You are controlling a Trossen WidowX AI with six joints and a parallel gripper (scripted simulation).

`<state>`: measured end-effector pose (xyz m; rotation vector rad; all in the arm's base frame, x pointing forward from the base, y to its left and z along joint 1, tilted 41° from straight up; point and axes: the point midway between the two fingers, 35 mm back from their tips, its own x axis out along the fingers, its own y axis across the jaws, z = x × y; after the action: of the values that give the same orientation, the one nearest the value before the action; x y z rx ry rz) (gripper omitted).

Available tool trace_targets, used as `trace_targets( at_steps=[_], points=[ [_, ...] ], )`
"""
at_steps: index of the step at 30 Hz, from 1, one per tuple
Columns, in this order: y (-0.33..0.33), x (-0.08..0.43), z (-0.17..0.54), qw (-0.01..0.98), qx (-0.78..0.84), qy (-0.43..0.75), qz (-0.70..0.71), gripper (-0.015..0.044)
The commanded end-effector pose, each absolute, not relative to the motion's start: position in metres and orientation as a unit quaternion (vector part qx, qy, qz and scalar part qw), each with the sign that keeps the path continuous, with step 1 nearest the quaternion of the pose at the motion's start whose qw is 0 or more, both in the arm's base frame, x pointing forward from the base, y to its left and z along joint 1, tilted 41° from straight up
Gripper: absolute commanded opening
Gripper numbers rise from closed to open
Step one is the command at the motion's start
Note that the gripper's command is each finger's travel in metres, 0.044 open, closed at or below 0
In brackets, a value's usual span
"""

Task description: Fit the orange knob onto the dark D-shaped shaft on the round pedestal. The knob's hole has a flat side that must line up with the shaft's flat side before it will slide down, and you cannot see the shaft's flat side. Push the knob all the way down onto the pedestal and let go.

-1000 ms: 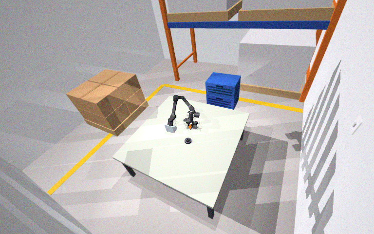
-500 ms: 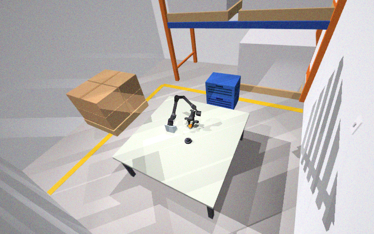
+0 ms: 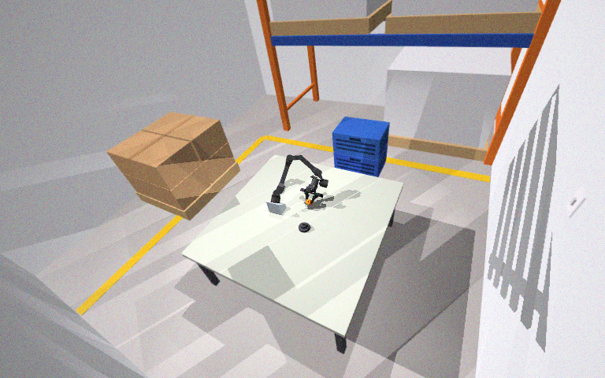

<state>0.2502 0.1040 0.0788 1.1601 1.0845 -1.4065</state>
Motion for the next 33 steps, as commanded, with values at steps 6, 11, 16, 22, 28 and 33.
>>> trace_targets(
  at_steps=[6,11,16,22,28,33],
  points=[
    [0.112,0.252,0.085,0.519,0.435,0.408,-0.612,0.0179],
    [0.117,0.252,0.087,0.536,0.408,0.386,-0.63,0.0179],
    [0.119,0.253,0.088,0.542,0.398,0.377,-0.637,0.0179],
    [0.118,0.252,0.088,0.539,0.402,0.382,-0.634,0.0258],
    [0.118,0.252,0.088,0.539,0.402,0.382,-0.634,0.026],
    [0.118,0.252,0.088,0.539,0.402,0.382,-0.634,0.026]
  ],
)
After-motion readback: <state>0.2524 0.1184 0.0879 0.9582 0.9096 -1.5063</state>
